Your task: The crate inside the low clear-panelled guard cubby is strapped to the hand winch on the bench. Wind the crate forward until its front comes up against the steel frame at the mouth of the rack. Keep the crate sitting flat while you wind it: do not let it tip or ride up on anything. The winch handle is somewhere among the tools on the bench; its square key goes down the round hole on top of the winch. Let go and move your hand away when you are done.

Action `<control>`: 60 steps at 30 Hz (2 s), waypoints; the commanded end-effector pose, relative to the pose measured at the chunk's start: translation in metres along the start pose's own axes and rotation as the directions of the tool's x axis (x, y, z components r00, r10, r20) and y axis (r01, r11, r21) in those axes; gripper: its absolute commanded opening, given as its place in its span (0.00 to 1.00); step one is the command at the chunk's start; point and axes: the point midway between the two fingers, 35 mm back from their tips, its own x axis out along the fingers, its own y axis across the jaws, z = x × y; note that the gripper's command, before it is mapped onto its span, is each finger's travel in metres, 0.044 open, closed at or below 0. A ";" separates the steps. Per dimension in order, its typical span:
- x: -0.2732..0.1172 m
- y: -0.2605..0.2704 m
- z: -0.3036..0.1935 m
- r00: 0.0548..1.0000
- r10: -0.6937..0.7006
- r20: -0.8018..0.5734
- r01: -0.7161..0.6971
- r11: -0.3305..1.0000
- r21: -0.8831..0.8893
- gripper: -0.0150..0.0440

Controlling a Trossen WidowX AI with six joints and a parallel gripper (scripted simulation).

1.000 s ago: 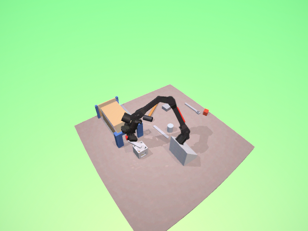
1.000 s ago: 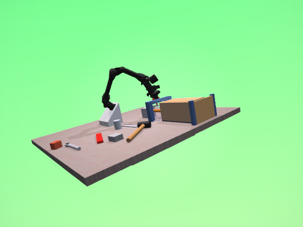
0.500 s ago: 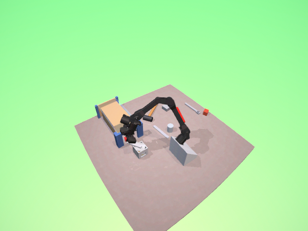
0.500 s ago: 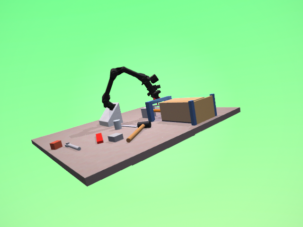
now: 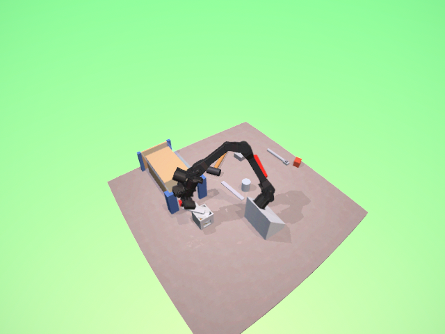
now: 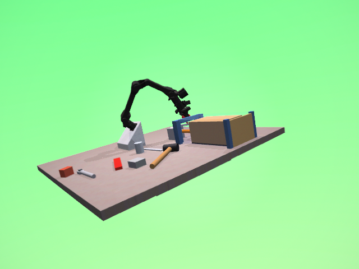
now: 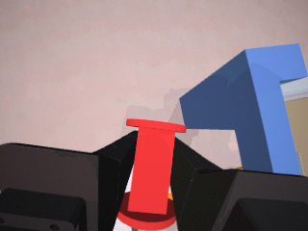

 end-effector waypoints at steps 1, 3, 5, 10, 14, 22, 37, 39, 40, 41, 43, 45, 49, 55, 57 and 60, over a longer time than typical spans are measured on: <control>0.004 0.024 0.007 0.999 0.042 0.011 -0.042 0.999 -0.023 0.25; 0.004 0.027 0.008 0.999 0.042 0.011 -0.042 0.999 -0.023 0.25; 0.004 0.029 0.008 0.999 0.042 0.012 -0.042 0.999 -0.023 0.25; 0.005 0.036 0.010 0.999 0.043 0.012 -0.042 0.999 -0.023 0.25; 0.005 0.041 0.010 0.999 0.043 0.012 -0.043 0.999 -0.024 0.25; 0.005 0.051 0.011 0.999 0.044 0.012 -0.043 0.999 -0.024 0.25; 0.003 0.070 0.010 0.999 0.045 0.013 -0.045 0.999 -0.024 0.25; 0.003 0.073 0.009 0.999 0.045 0.013 -0.045 0.999 -0.024 0.25; 0.003 0.074 0.009 0.999 0.045 0.013 -0.045 0.999 -0.024 0.25; 0.003 0.075 0.009 0.999 0.045 0.013 -0.045 0.999 -0.024 0.25; 0.002 0.078 0.008 0.999 0.045 0.013 -0.045 0.999 -0.024 0.25; 0.002 0.080 0.008 0.999 0.046 0.013 -0.045 0.999 -0.024 0.25; 0.001 0.085 0.006 0.999 0.046 0.013 -0.046 0.999 -0.024 0.25; 0.000 0.092 0.004 0.999 0.047 0.013 -0.046 0.999 -0.025 0.25; -0.001 0.095 0.003 0.999 0.047 0.013 -0.046 0.999 -0.025 0.25; -0.002 0.098 0.002 0.999 0.047 0.013 -0.047 0.999 -0.025 0.25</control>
